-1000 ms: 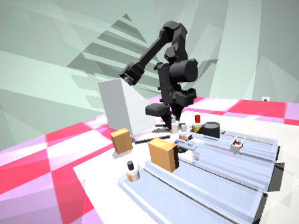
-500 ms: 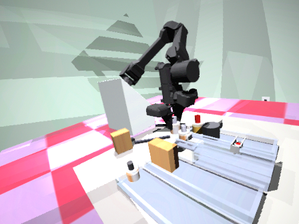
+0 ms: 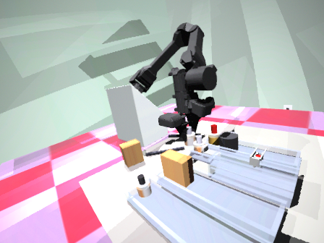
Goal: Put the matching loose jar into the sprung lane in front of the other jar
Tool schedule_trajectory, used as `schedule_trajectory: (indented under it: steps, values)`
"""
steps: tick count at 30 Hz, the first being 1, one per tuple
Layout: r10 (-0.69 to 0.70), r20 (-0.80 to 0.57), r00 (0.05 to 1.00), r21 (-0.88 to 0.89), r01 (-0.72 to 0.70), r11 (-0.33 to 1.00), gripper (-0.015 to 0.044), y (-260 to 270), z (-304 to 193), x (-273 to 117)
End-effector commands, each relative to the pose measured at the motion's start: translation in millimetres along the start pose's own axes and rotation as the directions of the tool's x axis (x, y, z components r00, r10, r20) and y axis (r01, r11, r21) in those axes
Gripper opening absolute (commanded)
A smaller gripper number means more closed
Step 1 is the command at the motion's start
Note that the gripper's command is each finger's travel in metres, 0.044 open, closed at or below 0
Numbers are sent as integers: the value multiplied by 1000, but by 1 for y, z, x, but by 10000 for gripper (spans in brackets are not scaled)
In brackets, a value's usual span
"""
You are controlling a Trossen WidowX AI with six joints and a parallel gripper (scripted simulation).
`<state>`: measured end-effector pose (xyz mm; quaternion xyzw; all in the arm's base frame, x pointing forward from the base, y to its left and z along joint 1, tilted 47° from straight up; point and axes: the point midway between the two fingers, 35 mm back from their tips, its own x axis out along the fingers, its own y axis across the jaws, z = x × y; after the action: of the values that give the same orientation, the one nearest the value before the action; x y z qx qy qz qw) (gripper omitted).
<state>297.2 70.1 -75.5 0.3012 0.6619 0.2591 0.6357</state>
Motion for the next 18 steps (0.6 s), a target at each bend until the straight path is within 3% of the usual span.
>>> schedule_trajectory:
  steps: [1,18]
  values:
    - [0,17,1000,-12,0,1000,0,1,9,-1]
    - [0,17,1000,-13,0,1000,0,1,16,-2]
